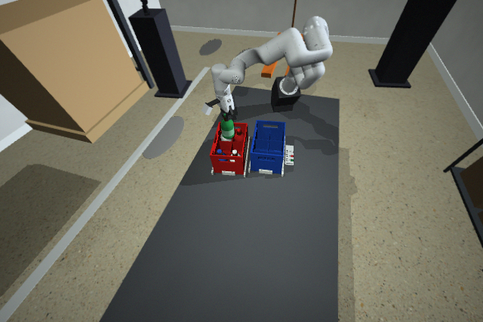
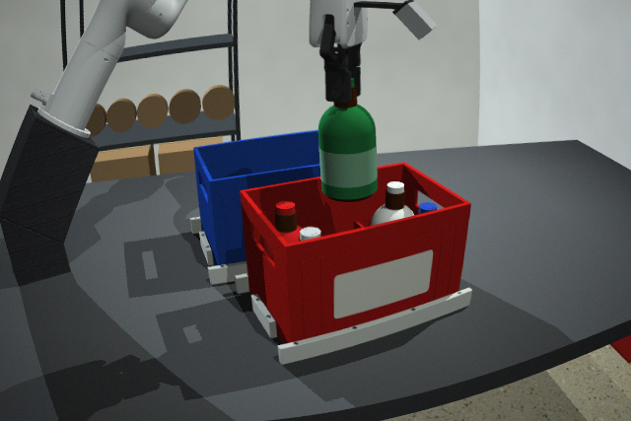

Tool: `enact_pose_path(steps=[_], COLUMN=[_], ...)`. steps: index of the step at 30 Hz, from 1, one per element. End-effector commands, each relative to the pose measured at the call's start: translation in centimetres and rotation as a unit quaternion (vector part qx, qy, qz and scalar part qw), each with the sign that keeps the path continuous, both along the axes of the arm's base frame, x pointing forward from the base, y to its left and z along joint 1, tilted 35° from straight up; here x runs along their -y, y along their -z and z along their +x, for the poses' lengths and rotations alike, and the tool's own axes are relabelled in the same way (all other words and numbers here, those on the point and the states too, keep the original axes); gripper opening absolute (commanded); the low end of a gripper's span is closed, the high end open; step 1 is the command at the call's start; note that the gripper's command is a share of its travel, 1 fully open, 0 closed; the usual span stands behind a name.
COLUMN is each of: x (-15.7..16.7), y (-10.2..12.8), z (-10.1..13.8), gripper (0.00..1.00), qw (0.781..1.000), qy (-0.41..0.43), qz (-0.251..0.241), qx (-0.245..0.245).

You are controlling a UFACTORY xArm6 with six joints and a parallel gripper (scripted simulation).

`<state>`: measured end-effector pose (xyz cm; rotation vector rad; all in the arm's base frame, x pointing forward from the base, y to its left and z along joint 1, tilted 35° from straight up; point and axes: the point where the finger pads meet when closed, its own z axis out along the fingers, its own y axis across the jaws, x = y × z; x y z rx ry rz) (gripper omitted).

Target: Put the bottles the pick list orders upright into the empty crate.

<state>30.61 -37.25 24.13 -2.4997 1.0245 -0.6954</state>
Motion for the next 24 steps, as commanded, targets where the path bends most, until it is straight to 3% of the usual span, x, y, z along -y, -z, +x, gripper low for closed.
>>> enact_pose_path(steps=[1,24], x=[-0.3,-4.1], y=[-0.1,0.5], z=[-0.2,-1.9], gripper=[0.00,0.00], qw=[1.000,1.000], qy=[0.001,0.001], qz=[-0.002,-0.002], qx=[0.001,0.001])
